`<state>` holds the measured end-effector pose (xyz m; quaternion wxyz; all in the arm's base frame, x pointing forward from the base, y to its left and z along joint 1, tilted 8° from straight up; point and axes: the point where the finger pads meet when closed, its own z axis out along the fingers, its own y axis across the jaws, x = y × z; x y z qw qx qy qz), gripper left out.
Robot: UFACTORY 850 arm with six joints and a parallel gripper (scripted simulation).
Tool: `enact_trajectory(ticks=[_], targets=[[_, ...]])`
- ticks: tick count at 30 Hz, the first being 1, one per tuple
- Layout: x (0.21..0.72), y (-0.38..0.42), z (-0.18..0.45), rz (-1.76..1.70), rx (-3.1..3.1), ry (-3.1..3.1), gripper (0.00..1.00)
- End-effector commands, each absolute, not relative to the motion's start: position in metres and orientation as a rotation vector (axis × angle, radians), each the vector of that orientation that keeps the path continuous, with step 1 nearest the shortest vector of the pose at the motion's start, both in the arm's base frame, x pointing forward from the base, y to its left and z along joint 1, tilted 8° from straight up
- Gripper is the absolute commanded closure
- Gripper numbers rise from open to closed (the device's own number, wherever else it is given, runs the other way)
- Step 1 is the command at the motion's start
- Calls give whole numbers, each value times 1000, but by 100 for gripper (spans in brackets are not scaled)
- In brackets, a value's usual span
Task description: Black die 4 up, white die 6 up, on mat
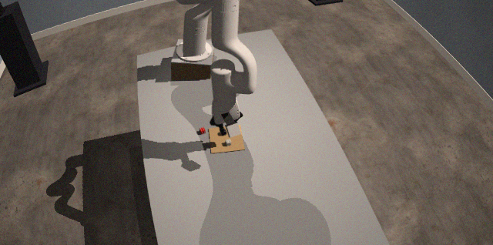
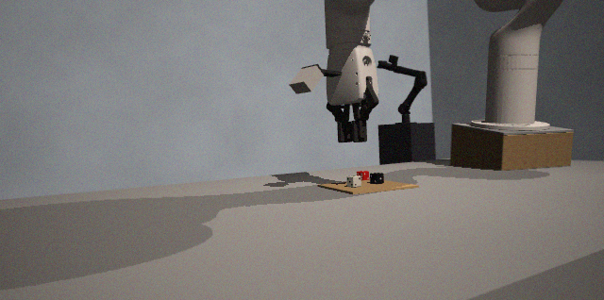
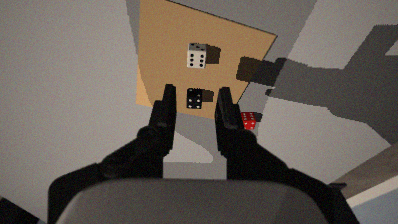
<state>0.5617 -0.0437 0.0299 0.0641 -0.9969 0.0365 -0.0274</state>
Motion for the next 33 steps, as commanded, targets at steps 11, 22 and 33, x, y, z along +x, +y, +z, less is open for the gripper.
enact_trajectory(ticks=[11,22,33], targets=[[562,-45,39,-82,-3011,111,0],[562,-45,39,-82,-3011,111,0],[561,-46,49,-82,-3011,111,0]])
